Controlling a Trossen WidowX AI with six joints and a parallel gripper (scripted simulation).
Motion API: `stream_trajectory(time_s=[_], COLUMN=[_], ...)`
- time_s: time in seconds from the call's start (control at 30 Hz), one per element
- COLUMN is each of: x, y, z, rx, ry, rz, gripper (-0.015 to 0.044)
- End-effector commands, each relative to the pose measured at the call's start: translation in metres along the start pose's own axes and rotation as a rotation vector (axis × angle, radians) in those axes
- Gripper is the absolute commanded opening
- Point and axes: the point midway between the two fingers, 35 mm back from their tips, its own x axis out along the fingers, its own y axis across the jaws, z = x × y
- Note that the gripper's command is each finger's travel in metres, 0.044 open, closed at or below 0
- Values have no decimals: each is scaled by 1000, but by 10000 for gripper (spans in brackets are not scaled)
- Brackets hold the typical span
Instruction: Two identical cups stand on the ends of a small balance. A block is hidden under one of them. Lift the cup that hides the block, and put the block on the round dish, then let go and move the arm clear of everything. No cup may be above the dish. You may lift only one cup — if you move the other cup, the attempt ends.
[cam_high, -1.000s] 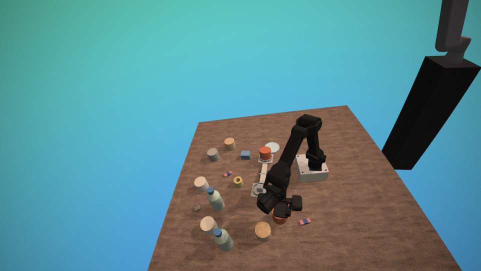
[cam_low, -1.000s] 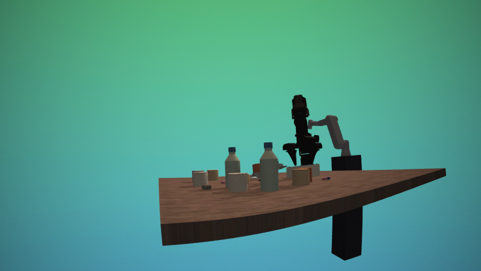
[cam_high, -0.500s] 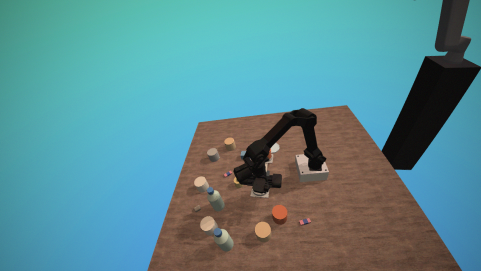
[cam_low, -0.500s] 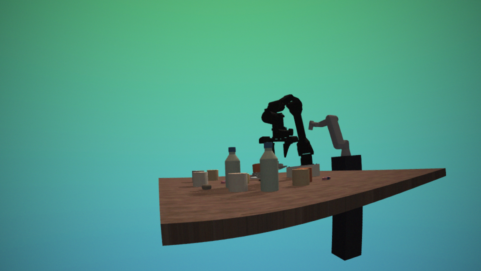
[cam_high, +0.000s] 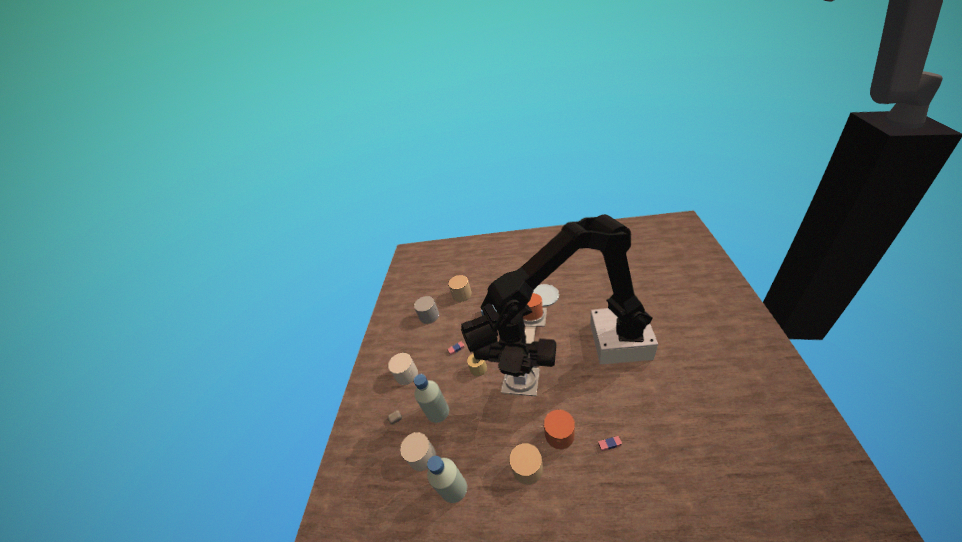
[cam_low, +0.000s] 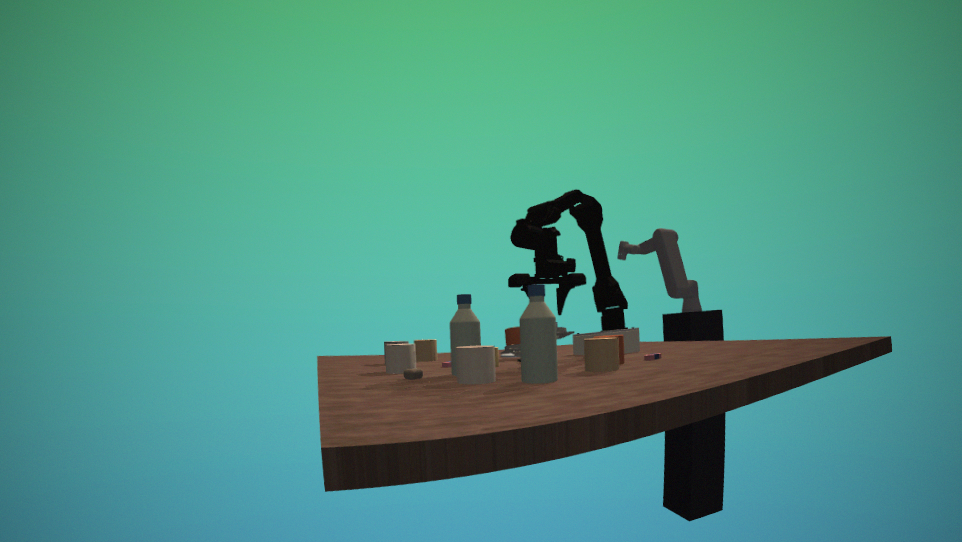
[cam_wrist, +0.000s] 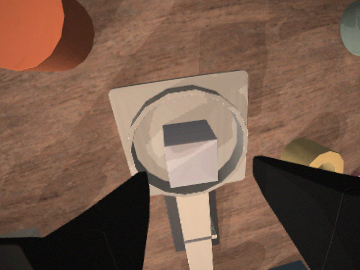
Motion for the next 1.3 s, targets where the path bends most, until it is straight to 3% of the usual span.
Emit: stream_trajectory(time_s=[0.0,0.73,0.87,1.13,1.27], x=[7,40,40,40,33], y=[2,2,2,2,1], z=[-2,-2,-2,-2,-1], rx=[-7,-7,-7,-7,-7], ry=[5,5,5,5,5], rz=[6,6,6,6,6], gripper=[260,260,155,102,0])
